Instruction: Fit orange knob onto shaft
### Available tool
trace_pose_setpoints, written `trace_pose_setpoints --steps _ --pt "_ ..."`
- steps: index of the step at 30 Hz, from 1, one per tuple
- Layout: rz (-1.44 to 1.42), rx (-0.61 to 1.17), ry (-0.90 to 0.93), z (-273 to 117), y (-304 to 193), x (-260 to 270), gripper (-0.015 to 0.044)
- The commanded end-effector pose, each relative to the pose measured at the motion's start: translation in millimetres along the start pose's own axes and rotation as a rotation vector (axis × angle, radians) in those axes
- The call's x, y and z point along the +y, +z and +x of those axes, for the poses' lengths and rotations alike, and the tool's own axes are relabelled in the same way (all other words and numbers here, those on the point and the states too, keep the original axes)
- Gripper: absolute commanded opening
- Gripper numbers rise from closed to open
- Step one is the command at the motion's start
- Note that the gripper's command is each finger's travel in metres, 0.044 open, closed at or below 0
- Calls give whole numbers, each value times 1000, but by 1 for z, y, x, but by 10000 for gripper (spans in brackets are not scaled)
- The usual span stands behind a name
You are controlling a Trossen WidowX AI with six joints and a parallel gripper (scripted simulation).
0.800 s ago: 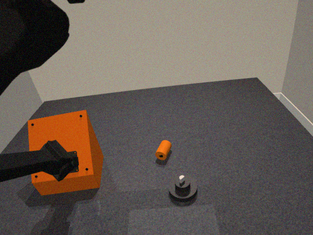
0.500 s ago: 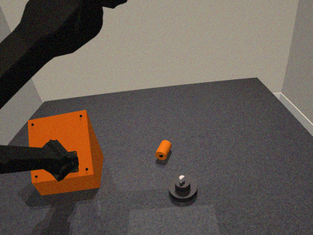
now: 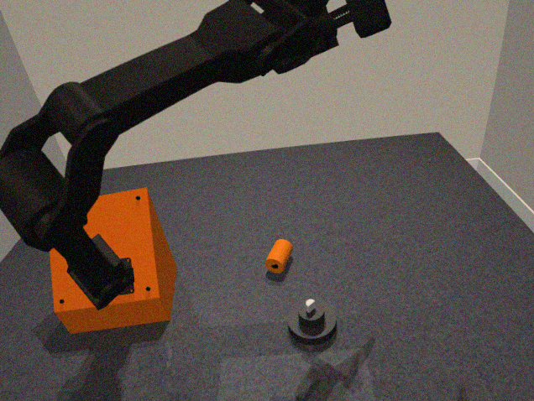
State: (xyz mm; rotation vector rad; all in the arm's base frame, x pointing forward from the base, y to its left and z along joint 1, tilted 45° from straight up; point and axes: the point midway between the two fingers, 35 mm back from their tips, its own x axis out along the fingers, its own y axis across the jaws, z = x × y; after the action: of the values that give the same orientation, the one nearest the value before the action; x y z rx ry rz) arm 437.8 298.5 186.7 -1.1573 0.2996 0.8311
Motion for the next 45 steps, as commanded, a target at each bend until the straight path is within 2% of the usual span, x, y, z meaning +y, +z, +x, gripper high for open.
trace_pose_setpoints --steps 1,7,13,15,45 --pt "112 248 139 26 -57 47 440" --pt "230 771 337 29 -162 135 440" --pt "137 1421 449 -24 -260 199 440" --pt "92 1515 457 -35 -271 204 440" --pt "87 1523 457 -32 -314 229 440"
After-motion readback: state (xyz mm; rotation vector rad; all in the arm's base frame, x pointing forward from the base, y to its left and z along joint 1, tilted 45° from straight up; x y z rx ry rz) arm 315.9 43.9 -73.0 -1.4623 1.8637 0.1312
